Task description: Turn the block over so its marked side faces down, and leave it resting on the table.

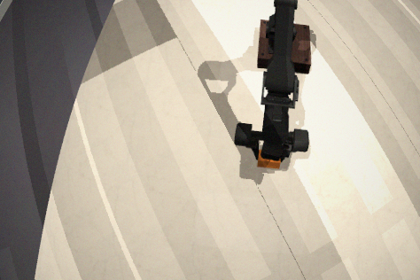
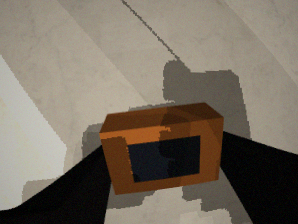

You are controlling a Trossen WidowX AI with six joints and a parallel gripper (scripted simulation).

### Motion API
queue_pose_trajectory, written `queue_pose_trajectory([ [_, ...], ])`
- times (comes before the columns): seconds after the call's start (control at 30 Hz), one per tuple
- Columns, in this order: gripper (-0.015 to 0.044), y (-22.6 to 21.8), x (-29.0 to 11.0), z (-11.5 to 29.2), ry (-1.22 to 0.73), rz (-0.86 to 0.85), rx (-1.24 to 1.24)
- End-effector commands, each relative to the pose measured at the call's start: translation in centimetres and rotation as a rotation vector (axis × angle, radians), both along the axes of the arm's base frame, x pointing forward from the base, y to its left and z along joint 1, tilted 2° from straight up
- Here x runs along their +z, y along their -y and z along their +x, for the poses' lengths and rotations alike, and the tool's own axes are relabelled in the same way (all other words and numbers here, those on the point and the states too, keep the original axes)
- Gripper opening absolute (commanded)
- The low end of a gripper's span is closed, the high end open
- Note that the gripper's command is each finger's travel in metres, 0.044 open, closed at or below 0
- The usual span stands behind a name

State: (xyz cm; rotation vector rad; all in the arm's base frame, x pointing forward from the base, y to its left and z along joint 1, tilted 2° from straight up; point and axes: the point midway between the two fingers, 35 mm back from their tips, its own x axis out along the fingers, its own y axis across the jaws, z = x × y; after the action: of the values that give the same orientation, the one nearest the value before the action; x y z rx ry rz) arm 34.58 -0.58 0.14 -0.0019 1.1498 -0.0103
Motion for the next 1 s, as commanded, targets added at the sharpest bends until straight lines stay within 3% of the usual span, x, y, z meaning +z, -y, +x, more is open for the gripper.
queue_pose_trajectory([
  [0.0,0.0000,-0.1,0.1,-0.3,0.066,0.004,-0.001],
  [0.33,0.0000,-0.1,0.3,-0.7,0.155,0.003,-0.001],
  [0.97,0.0000,0.0,-3.1,1.1,0.391,0.002,0.001],
])
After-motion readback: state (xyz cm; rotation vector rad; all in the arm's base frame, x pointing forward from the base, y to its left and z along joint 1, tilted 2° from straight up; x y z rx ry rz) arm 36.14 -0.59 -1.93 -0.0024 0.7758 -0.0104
